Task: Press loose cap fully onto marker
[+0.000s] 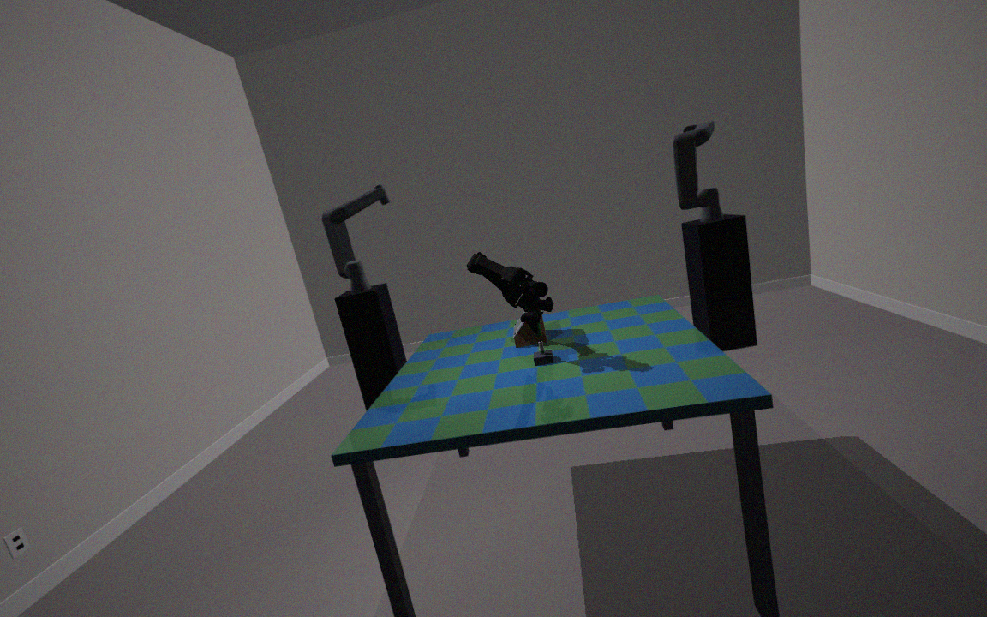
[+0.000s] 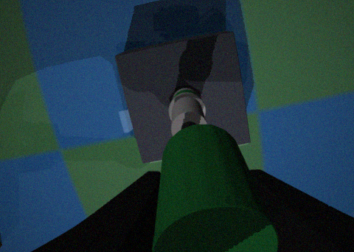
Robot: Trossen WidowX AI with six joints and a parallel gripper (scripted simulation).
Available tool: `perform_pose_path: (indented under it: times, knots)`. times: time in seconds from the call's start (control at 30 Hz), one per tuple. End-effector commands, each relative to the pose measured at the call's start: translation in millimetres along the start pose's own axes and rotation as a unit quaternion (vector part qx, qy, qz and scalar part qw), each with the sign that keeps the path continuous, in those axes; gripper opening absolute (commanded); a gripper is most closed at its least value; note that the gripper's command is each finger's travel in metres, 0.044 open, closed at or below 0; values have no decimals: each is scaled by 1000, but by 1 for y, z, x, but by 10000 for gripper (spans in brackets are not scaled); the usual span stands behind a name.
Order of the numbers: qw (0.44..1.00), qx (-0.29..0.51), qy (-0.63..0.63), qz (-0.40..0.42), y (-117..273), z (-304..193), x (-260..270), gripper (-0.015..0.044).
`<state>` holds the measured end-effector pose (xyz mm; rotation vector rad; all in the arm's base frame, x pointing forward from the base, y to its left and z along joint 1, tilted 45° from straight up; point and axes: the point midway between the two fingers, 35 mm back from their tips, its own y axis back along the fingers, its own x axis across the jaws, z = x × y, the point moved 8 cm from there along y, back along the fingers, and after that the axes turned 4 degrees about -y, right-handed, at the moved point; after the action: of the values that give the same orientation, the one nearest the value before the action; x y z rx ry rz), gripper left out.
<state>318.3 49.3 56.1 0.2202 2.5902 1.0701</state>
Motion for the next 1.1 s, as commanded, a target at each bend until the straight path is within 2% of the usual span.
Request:
perform_pose_path:
  times: [0.0, 1.07]
  knots:
    - [1000, 2, 0, 3, -3, 2, 3, 0]
    - [1000, 2, 0, 3, -49, 2, 3, 0]
